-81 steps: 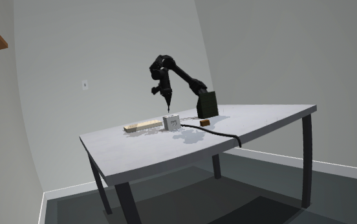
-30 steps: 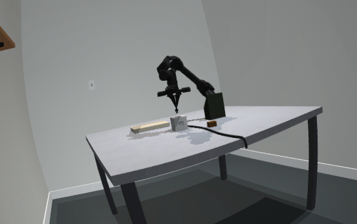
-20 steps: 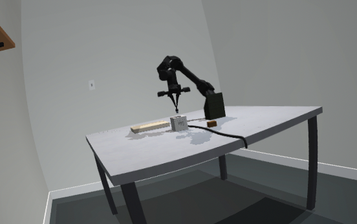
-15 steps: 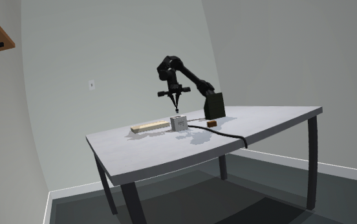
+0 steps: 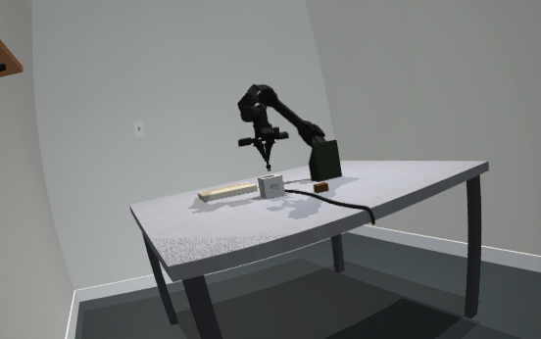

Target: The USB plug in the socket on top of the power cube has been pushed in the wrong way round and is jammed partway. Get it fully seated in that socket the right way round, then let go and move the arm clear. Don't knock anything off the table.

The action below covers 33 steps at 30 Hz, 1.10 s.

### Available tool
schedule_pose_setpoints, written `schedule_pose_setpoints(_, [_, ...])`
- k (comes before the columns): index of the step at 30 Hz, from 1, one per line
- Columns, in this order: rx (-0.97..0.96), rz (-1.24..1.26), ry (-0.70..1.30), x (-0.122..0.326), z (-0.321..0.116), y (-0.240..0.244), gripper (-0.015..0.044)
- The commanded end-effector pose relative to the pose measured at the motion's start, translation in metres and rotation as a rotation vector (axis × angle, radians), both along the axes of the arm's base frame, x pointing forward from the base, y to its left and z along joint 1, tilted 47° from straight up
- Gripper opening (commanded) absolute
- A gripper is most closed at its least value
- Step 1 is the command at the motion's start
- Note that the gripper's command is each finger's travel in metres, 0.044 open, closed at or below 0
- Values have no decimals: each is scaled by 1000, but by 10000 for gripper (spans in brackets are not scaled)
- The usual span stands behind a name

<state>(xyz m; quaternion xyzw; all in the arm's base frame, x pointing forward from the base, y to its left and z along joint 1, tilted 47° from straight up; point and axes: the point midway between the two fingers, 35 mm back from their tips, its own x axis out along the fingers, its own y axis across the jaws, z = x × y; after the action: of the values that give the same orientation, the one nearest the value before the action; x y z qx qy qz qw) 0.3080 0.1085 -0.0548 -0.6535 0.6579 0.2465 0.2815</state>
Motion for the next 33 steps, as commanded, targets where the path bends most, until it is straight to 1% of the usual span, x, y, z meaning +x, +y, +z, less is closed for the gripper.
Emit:
schedule_pose_setpoints(1, [-1, 6, 8, 0, 0, 0, 0])
schedule_pose_setpoints(33, [-15, -1, 0, -1, 0, -5, 0])
